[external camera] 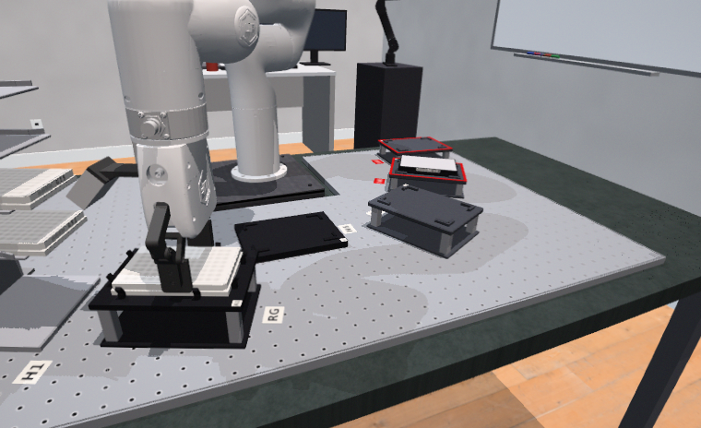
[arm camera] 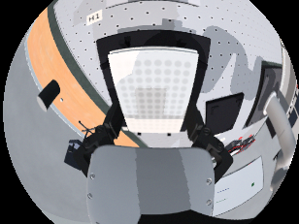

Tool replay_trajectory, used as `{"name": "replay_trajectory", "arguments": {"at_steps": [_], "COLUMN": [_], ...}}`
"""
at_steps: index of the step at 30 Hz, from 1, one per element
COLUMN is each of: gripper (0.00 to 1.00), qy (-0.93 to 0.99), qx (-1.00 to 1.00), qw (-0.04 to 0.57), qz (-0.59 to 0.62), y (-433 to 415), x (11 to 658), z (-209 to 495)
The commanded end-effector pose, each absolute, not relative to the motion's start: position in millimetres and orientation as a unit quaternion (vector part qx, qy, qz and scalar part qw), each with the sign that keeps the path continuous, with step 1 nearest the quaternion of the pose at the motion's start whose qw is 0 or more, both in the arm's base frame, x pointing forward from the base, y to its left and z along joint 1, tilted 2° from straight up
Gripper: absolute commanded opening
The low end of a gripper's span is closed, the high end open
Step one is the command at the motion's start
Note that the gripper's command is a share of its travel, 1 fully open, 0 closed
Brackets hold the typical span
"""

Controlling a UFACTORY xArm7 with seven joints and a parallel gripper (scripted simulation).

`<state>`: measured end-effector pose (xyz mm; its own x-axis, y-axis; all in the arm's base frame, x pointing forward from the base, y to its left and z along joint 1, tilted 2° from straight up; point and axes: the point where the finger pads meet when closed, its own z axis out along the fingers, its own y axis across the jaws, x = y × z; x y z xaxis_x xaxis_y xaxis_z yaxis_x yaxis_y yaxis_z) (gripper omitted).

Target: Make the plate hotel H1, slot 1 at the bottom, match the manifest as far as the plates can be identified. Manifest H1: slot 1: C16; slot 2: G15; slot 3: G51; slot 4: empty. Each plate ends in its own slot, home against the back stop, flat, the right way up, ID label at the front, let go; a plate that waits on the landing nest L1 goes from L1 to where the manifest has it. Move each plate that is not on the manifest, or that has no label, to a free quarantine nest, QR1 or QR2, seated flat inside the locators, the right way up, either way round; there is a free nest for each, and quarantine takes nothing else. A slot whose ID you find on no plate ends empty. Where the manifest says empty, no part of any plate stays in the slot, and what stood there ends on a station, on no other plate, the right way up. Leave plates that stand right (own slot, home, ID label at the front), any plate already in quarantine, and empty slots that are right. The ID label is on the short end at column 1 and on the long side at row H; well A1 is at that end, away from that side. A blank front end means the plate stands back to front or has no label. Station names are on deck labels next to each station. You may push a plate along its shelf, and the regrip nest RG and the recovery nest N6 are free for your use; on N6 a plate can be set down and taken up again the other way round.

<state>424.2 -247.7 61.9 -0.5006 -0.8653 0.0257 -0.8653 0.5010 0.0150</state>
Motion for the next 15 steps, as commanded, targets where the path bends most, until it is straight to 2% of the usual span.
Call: {"name": "replay_trajectory", "arguments": {"at_steps": [1,10,11,15], "gripper": [1.00,1.00,0.00,0.00], "qy": [-0.866,-0.866,-0.866,-0.866], "qx": [0.499,0.499,0.499,0.499], "qw": [0.014,0.014,0.014,0.014], "qz": [0.002,0.002,0.002,0.002], "y": [-248.4,-248.4,-248.4,-248.4], "x": [425.4,425.4,425.4,425.4], "z": [63.3,63.4,63.9,64.0]}}
